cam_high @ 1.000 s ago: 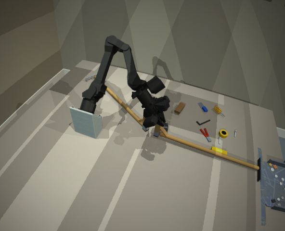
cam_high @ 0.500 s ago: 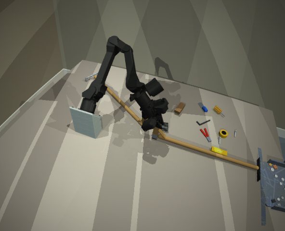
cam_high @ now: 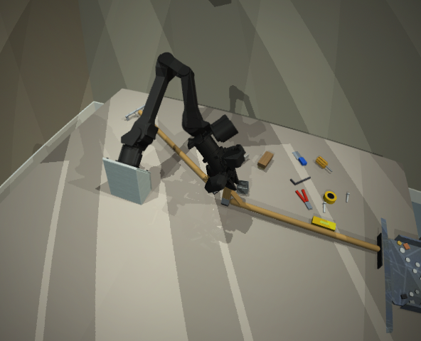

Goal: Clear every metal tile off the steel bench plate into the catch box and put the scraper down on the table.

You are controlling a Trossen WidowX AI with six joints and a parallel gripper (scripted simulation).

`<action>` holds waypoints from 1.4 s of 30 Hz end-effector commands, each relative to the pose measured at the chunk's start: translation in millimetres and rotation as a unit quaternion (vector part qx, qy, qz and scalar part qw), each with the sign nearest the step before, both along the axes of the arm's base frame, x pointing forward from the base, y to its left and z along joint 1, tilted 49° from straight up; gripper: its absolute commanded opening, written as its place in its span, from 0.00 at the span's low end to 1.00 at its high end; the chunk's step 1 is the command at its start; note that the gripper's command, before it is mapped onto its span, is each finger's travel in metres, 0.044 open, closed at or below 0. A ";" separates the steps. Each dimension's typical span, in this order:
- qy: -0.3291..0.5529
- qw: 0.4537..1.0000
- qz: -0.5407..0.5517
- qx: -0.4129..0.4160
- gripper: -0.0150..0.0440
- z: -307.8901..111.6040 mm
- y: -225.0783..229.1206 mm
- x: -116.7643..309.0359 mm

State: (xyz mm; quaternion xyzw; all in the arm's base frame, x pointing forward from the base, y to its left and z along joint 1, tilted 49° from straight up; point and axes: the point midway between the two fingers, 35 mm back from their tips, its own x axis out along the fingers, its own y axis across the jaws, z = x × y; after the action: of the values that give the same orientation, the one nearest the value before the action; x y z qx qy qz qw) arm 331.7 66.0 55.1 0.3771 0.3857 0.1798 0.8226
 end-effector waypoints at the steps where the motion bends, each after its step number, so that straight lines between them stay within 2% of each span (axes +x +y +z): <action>1: 0.002 1.000 0.005 0.000 0.25 0.4 2.5 -10.8; 42: 0.004 1.000 0.006 -0.001 0.25 -0.5 3.7 -65.1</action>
State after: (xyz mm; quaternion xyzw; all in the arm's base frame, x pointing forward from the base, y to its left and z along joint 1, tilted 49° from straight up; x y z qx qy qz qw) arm 270.3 69.4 56.6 0.3758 0.3885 0.1777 0.8224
